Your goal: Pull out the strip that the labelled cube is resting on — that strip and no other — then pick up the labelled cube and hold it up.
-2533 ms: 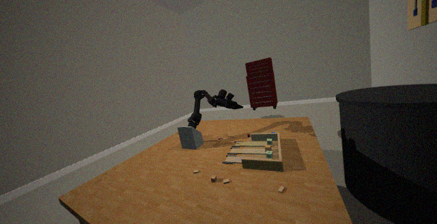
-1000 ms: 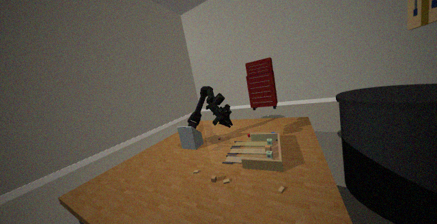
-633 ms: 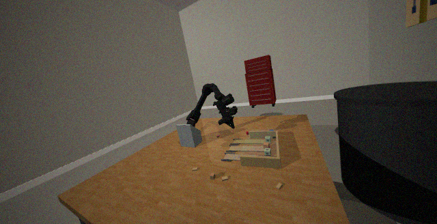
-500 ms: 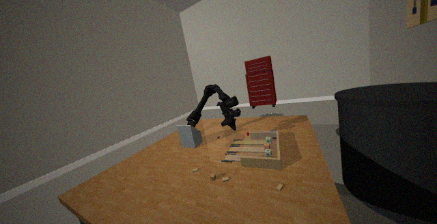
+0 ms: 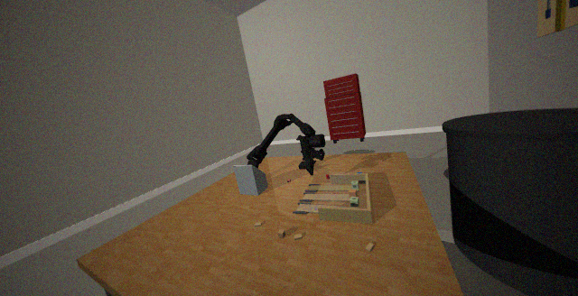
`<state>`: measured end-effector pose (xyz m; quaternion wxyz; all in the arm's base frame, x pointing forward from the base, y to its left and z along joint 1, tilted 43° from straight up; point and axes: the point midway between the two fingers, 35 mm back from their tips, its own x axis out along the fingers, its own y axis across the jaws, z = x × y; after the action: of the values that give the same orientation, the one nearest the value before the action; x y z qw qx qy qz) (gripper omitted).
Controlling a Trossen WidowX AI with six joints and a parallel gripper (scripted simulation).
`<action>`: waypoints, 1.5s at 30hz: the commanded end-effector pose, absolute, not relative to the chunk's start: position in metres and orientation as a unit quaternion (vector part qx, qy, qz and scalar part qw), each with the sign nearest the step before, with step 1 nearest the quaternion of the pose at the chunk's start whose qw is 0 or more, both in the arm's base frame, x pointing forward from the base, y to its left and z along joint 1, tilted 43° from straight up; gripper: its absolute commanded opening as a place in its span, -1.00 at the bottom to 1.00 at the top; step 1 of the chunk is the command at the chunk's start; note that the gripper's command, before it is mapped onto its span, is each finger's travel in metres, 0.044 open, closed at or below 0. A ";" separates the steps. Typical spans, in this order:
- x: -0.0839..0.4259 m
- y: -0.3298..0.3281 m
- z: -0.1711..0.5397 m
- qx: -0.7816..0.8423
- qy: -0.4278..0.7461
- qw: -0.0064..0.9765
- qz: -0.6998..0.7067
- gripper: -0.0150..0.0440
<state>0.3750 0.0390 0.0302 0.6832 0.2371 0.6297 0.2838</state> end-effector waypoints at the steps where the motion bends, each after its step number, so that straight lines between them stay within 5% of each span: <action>1: 0.375 0.042 0.028 0.231 0.635 0.679 0.287 -0.49; 45: 0.380 0.091 -0.022 0.233 0.634 0.678 0.288 -0.49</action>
<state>0.3826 0.0848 -0.0157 0.6840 0.2294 0.6299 0.2876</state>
